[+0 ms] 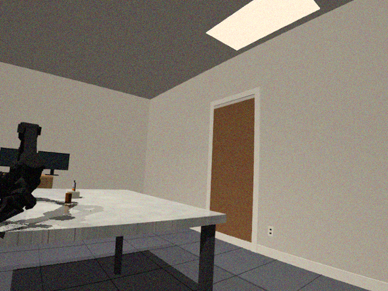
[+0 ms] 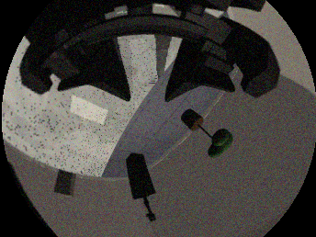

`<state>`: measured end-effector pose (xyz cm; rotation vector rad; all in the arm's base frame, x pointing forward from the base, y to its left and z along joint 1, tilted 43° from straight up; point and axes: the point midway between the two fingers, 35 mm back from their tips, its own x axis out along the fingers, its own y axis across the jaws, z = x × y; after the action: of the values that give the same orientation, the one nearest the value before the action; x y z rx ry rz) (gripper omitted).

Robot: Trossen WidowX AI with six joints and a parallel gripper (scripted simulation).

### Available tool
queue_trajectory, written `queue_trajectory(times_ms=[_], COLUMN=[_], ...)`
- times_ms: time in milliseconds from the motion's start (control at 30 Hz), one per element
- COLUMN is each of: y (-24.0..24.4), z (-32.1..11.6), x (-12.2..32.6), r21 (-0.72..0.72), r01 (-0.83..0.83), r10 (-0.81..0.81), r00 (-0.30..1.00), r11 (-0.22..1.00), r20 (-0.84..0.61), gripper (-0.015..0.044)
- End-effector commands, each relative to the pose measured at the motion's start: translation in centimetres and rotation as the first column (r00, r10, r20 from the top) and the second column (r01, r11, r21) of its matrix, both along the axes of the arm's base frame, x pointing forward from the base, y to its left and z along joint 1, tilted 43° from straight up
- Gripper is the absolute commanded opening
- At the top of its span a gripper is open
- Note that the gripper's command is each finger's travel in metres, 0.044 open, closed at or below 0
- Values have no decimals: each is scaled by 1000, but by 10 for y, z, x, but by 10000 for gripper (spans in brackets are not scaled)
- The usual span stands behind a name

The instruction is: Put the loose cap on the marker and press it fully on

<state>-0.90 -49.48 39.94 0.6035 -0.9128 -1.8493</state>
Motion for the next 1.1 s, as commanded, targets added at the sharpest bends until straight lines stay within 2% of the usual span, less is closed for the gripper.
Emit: queue_trajectory(times_ms=[0, 233, 433, 600, 833, 1067], y=[11, 53, 96, 155, 254, 354], z=[-5, -14, -57, -103, -164, -217], x=[53, 165, 226, 274, 309, 301], r21=[52, 124, 278, 455, 677, 847], r01=[-120, -381, -490, -557, -552, -427], r10=[121, 387, 516, 641, 794, 908], r00=[993, 921, 856, 767, 603, 393], r11=[991, 916, 826, 695, 487, 317], r20=[-17, -32, -24, -40, -81, -142], gripper=[253, 253, 253, 253, 253, 253])
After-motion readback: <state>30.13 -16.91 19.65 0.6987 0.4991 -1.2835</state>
